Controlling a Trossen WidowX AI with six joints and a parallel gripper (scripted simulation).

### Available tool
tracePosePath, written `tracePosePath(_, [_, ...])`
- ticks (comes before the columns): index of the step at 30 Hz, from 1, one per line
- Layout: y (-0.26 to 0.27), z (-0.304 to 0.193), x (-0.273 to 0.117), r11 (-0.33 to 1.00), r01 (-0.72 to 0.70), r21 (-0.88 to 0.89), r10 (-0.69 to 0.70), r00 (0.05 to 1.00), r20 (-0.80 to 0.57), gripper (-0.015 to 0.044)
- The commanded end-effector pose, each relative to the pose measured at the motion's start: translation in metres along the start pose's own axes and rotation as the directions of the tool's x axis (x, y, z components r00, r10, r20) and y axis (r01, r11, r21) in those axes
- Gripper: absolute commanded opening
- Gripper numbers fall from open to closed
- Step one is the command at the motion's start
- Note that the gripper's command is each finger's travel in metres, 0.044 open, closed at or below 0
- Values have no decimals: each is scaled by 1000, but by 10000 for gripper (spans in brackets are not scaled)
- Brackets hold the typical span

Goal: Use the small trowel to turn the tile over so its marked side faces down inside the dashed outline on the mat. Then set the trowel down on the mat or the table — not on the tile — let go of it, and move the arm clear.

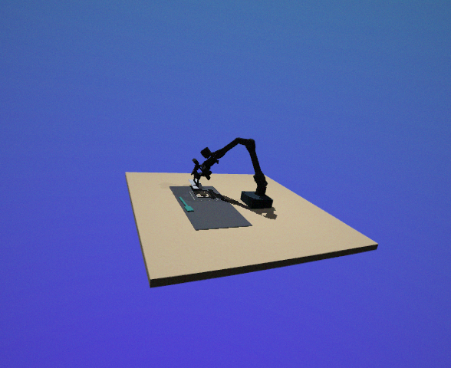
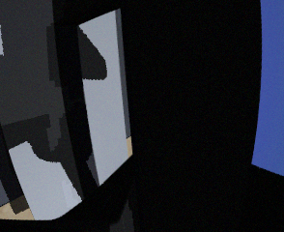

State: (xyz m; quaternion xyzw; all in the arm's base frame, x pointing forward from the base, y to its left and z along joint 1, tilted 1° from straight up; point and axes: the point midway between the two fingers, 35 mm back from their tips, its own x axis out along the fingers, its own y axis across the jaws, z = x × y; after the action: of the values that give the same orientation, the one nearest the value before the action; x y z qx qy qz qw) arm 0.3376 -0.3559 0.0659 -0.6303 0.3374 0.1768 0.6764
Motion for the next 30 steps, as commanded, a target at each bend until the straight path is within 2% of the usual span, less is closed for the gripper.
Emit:
tracePosePath(1, [0, -26, -9, 999, 39, -19, -39, 999, -5, 0])
tracePosePath(7, [10, -51, -15, 998, 59, -26, -59, 998, -9, 0])
tracePosePath(30, [19, -51, -7, 998, 58, -24, -58, 998, -8, 0])
